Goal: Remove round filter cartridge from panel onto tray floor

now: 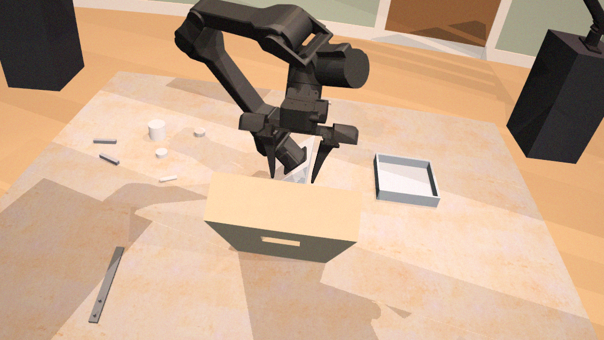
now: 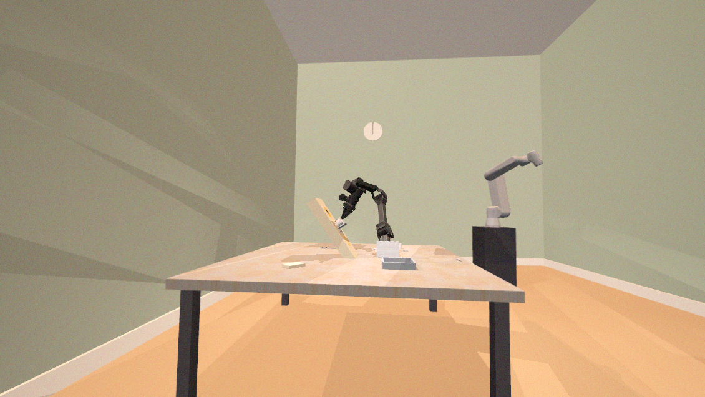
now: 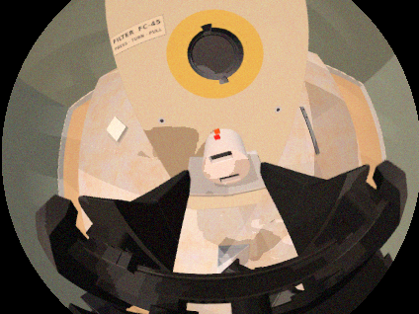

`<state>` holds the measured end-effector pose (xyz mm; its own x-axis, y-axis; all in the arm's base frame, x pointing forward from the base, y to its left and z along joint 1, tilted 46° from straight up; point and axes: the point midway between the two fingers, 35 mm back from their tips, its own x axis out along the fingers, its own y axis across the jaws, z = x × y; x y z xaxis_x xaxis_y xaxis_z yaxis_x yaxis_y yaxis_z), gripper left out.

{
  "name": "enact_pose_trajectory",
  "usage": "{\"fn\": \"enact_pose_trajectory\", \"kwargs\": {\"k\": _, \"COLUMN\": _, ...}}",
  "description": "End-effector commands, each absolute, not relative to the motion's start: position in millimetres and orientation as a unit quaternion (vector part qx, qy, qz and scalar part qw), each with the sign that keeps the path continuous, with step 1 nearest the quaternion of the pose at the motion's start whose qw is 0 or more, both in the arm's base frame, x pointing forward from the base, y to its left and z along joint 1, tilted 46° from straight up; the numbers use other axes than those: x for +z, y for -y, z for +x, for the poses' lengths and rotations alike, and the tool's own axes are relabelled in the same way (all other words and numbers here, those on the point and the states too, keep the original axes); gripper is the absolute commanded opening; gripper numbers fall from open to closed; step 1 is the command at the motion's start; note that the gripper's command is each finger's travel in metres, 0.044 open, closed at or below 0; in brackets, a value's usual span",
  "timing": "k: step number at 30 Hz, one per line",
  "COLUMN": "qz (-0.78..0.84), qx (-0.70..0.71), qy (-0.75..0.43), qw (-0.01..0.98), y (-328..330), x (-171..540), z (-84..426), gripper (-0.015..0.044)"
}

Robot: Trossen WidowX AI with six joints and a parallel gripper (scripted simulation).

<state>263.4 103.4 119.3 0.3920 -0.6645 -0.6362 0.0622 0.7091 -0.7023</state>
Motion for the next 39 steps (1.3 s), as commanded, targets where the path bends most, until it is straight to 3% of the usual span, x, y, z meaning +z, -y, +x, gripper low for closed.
{"fn": "enact_pose_trajectory", "kwargs": {"k": 1, "qz": -0.305, "qx": -0.235, "qy": -0.498, "qw": 0.777, "y": -98.3, "x": 115.9, "z": 265.6, "gripper": 0.0305}}
{"fn": "enact_pose_trajectory", "kwargs": {"k": 14, "qz": -0.305, "qx": -0.236, "qy": -0.497, "qw": 0.777, "y": -84.2, "x": 104.1, "z": 272.7, "gripper": 0.0305}}
{"fn": "enact_pose_trajectory", "kwargs": {"k": 16, "qz": -0.302, "qx": -0.235, "qy": -0.499, "qw": 0.778, "y": -87.6, "x": 105.9, "z": 271.7, "gripper": 0.0252}}
{"fn": "enact_pose_trajectory", "kwargs": {"k": 25, "qz": -0.302, "qx": -0.235, "qy": -0.499, "qw": 0.778, "y": -87.6, "x": 105.9, "z": 271.7, "gripper": 0.0192}}
{"fn": "enact_pose_trajectory", "kwargs": {"k": 32, "qz": -0.302, "qx": -0.235, "qy": -0.499, "qw": 0.778, "y": -91.3, "x": 110.1, "z": 276.9, "gripper": 0.0008}}
{"fn": "enact_pose_trajectory", "kwargs": {"k": 39, "qz": -0.303, "qx": -0.234, "qy": -0.499, "qw": 0.778, "y": -100.1, "x": 119.9, "z": 287.8, "gripper": 0.0}}
